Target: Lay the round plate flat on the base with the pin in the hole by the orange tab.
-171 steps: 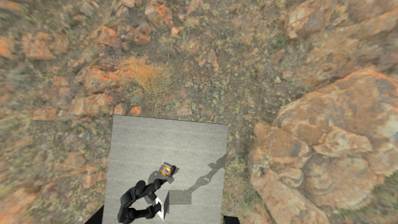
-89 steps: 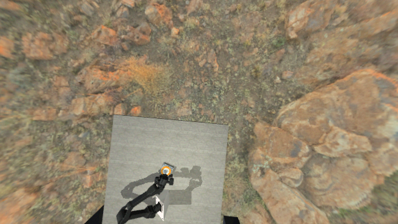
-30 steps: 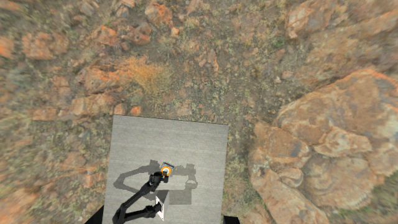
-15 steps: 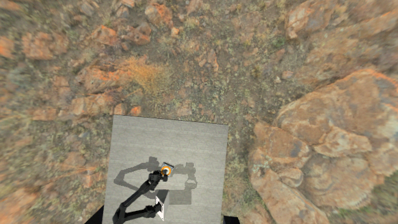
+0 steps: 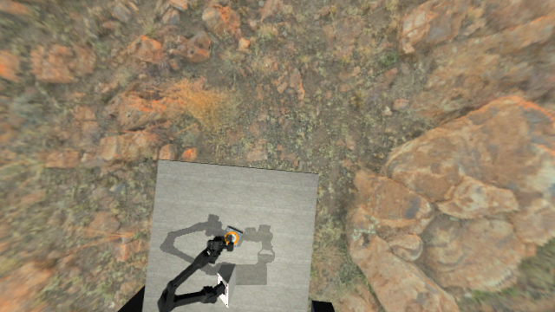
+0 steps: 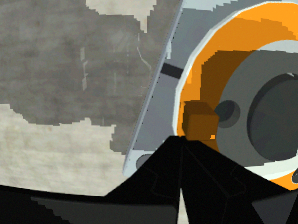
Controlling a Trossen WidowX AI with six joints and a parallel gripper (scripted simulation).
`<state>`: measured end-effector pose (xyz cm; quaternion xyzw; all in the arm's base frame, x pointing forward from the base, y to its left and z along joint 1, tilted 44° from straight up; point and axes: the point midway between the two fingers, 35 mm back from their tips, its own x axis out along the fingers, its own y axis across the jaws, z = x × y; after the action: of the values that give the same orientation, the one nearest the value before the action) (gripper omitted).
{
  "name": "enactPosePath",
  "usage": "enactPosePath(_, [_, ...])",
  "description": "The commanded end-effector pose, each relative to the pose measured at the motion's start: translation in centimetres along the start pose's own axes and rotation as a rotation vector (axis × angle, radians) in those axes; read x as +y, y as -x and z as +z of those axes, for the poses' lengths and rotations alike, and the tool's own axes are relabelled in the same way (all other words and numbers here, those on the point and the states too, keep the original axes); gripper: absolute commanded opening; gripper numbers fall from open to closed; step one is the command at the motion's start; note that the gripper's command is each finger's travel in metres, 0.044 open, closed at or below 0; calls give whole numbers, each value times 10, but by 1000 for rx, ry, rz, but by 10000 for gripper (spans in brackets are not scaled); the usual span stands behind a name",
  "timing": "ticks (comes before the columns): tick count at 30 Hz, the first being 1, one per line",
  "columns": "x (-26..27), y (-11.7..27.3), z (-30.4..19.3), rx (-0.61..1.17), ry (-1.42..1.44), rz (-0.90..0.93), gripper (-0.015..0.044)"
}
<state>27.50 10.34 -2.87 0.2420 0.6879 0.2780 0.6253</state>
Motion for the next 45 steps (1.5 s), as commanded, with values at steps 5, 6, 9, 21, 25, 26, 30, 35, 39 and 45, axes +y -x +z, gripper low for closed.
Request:
enactPosePath(5, [1, 1, 8, -9, 5, 3, 0])
enactPosePath(6, [1, 1, 9, -9, 5, 3, 0])
enactPosePath(9, [1, 1, 10, -9, 5, 3, 0])
enactPosePath(21, [0, 36, 10, -10, 5, 1, 0])
enactPosePath(25, [0, 45, 8, -10, 5, 1, 0])
enactPosePath(26, [0, 36, 9, -9, -3, 5, 0])
enactPosePath(30, [0, 36, 9, -9, -3, 5, 0])
enactPosePath(35, [0, 36, 9, -9, -3, 5, 0])
enactPosePath(39, [0, 36, 9, -9, -3, 5, 0])
enactPosePath(45, [0, 36, 9, -9, -3, 5, 0])
